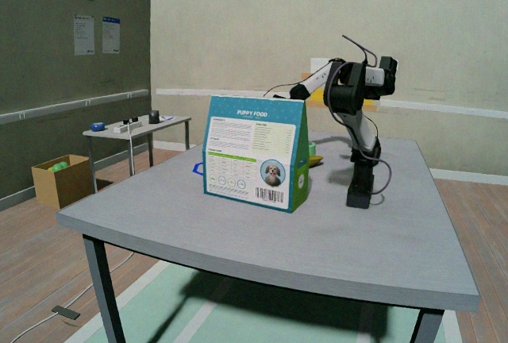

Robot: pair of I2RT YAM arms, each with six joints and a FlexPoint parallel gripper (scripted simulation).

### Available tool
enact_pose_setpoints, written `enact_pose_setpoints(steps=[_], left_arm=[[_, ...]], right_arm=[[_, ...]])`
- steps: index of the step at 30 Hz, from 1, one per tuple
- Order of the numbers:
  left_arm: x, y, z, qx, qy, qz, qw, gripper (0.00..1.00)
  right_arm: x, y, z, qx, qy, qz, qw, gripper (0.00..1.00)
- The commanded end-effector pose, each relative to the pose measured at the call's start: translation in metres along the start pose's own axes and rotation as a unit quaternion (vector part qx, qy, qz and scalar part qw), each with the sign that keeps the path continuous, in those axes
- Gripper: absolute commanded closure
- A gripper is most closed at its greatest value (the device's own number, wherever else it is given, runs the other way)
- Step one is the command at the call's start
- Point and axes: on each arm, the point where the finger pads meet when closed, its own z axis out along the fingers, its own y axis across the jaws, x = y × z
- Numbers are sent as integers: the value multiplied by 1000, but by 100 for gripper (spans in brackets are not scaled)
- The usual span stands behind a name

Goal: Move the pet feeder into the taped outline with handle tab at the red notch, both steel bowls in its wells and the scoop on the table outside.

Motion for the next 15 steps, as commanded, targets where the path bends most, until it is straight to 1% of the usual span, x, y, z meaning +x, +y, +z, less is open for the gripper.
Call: enact_pose_setpoints(steps=[1, 3, 15], left_arm=[[-5, 1, -1, 3, -5, -10, 1000, 12], [-5, 1, -1, 3, -5, -10, 1000, 12], [-5, 1, -1, 3, -5, -10, 1000, 12]], right_arm=[[-5, 20, 6, -23, 13, -52, 998, 94], [-5, 20, 6, -23, 13, -52, 998, 94], [-28, 60, 14, -57, 15, -154, 986, 94]])
